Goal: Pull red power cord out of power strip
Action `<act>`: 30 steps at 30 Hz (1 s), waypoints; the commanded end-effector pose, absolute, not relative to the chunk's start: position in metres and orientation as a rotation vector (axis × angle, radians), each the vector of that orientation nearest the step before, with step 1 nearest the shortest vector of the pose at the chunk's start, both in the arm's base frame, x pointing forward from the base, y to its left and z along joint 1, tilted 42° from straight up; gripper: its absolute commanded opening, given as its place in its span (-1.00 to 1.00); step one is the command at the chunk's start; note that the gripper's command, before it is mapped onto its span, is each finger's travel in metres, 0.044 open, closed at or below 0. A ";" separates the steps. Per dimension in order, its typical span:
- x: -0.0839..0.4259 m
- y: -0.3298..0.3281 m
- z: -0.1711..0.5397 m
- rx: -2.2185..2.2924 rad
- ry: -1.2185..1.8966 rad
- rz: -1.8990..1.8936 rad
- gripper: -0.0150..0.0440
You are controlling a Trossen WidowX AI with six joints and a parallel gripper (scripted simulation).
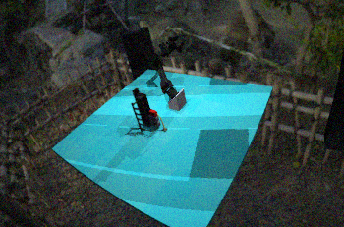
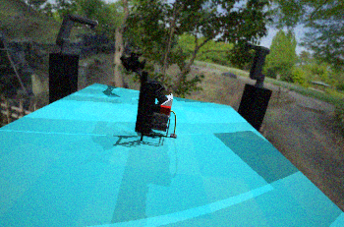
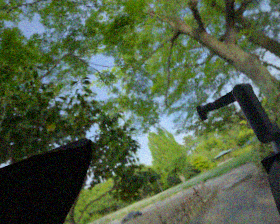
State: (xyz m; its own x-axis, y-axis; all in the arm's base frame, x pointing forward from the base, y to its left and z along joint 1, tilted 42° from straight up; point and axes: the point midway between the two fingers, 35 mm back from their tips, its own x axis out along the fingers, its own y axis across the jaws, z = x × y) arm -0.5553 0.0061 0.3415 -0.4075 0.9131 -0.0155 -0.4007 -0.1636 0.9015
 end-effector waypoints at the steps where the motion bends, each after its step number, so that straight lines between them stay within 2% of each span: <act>1: -0.555 0.006 0.342 0.699 1.110 1.740 0.78; 6: -0.556 -0.008 0.354 0.701 1.226 1.779 0.33; 9: -0.555 -0.047 0.351 0.617 1.222 1.876 0.06; 19: -0.524 -0.176 0.365 0.369 1.253 2.227 0.05; 30: -0.440 -0.321 0.382 0.071 1.233 2.682 0.05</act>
